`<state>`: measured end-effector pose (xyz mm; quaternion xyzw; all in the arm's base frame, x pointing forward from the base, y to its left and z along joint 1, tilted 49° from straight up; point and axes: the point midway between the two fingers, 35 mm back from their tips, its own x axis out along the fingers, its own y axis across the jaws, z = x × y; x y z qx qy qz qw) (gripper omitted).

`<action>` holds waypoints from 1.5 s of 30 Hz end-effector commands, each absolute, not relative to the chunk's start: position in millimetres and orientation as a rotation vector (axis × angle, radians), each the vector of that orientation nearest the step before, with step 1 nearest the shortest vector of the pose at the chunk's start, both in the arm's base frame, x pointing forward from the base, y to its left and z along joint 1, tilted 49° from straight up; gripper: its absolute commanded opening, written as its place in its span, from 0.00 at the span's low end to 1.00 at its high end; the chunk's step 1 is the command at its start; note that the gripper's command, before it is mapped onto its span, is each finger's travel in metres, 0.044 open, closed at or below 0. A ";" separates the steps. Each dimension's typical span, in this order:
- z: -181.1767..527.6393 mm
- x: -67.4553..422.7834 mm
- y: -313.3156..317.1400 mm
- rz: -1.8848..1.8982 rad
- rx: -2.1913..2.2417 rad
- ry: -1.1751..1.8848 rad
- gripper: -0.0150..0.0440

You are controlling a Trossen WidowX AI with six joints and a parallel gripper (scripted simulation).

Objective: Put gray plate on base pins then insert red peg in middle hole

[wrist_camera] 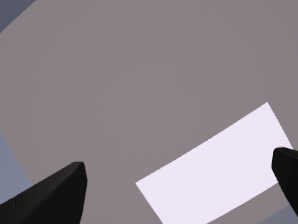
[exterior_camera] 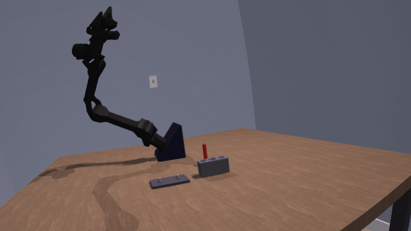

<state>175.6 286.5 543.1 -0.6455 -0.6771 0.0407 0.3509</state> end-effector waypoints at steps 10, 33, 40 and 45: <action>487.1 252.5 319.0 0.485 -1.664 -1.370 1.00; 171.4 410.1 305.8 1.085 -1.559 0.284 1.00; 79.8 404.0 252.8 1.025 -1.543 0.885 1.00; 28.9 385.3 201.8 0.880 -1.587 1.339 1.00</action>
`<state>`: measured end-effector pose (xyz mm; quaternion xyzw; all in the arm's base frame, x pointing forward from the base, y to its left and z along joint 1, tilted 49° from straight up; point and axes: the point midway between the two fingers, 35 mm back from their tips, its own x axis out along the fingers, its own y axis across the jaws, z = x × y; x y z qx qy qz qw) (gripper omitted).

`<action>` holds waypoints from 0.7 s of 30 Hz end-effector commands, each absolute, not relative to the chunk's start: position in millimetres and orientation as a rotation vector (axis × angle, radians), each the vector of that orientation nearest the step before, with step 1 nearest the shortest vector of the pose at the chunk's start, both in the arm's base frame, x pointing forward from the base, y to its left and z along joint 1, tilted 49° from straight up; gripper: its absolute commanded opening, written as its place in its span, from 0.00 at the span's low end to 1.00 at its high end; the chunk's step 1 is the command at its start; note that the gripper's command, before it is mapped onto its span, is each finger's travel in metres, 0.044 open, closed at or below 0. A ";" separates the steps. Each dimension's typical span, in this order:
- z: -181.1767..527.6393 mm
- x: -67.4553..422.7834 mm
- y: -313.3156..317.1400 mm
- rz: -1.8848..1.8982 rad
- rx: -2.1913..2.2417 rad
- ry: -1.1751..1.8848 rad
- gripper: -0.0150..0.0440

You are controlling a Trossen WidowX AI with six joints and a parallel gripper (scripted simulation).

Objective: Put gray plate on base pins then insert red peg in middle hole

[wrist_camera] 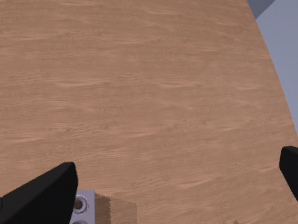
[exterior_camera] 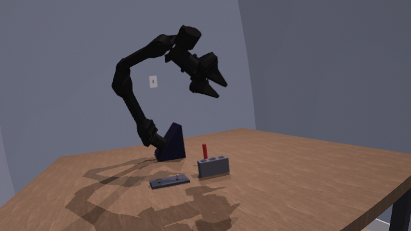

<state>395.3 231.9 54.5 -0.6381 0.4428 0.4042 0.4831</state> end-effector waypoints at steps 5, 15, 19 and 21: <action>2.3 365.5 151.8 0.661 -1.711 1.730 1.00; -1.2 361.5 139.5 0.591 -1.763 1.821 1.00; -22.6 361.9 114.8 0.590 -1.721 1.837 1.00; -37.6 359.9 96.2 0.588 -1.690 1.849 1.00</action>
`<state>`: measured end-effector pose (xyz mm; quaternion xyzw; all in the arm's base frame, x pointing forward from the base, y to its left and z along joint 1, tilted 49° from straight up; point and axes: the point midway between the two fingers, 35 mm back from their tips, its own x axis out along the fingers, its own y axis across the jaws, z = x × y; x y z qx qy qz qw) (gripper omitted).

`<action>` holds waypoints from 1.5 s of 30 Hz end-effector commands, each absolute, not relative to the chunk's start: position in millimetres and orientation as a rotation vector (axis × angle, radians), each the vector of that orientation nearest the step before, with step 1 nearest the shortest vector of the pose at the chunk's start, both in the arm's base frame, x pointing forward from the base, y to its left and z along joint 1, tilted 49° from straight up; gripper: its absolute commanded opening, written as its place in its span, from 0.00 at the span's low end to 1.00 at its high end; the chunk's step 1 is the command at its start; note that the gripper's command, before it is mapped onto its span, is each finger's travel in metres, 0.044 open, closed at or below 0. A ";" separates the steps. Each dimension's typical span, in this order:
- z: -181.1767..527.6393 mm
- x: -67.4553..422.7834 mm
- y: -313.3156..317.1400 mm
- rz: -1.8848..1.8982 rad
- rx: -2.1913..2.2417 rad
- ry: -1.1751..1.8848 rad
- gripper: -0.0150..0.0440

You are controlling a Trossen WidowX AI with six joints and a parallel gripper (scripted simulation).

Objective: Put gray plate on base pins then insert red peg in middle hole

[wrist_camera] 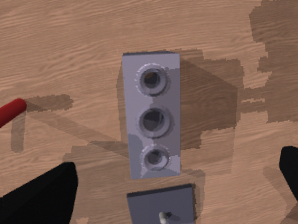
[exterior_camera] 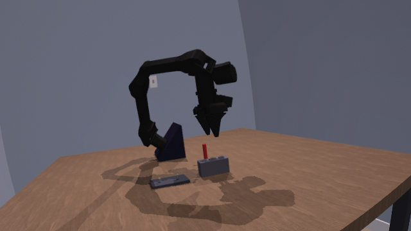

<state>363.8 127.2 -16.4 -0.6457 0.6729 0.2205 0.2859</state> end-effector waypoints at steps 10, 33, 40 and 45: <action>-50.4 359.0 77.5 0.587 -1.680 1.853 1.00; -71.3 358.4 54.6 0.586 -1.680 1.853 1.00; -78.6 357.5 46.2 0.586 -1.681 1.853 1.00; -83.7 356.6 40.1 0.585 -1.681 1.854 1.00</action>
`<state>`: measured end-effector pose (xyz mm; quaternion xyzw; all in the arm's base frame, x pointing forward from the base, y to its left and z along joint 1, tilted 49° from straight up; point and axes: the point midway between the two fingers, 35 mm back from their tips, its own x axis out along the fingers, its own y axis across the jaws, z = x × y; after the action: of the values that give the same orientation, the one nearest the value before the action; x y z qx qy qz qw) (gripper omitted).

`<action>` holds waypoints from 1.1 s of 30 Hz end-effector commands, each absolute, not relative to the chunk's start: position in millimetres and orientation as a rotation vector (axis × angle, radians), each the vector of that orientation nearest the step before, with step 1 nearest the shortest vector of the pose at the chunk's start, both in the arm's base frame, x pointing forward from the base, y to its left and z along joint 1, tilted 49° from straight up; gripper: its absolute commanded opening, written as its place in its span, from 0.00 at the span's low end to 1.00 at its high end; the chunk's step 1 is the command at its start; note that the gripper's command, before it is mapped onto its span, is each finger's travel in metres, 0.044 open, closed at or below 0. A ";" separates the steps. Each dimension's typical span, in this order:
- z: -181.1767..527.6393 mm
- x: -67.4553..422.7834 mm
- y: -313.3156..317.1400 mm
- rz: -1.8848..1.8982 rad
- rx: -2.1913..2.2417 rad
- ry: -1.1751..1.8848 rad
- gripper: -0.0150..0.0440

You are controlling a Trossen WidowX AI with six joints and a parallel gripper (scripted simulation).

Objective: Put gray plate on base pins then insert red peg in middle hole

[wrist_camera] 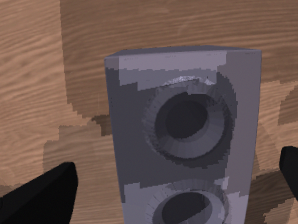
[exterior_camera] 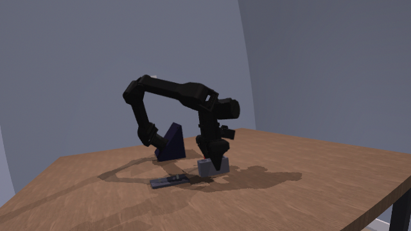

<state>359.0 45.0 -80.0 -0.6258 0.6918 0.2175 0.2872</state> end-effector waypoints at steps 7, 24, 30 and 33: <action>-89.0 355.4 33.6 0.584 -1.681 1.854 1.00; -89.0 355.4 33.6 0.584 -1.681 1.854 0.41; -89.0 355.4 33.6 0.584 -1.681 1.854 0.34; -89.0 355.4 33.6 0.584 -1.681 1.854 0.31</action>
<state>355.6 34.0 -88.9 -0.6260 0.6929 0.2176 0.2838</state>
